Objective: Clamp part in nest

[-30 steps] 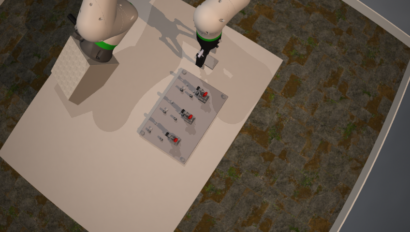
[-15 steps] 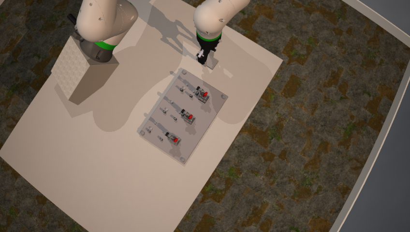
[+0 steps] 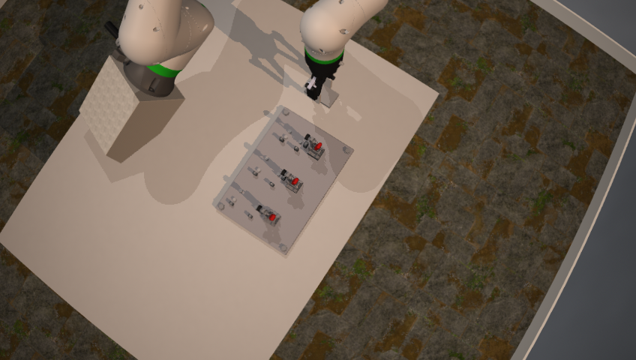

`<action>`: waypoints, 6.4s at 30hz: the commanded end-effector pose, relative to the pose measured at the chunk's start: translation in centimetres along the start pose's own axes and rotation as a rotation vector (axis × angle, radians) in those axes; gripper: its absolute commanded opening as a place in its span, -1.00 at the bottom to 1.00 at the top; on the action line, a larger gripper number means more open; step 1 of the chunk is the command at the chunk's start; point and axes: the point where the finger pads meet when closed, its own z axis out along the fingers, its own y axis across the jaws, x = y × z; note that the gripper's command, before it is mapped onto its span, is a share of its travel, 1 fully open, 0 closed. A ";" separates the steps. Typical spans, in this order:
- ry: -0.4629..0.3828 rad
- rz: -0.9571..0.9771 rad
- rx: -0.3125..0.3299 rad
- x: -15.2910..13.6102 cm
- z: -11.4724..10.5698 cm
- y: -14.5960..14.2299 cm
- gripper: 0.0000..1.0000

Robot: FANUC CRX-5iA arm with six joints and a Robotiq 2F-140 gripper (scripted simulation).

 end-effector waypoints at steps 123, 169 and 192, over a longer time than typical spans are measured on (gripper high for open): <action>0.000 -0.029 0.000 -0.1 -11.5 0.0 -1.00; 0.000 -0.029 0.000 -0.7 -9.1 0.0 -1.00; 0.000 -0.029 0.000 -0.7 -9.1 0.0 -1.00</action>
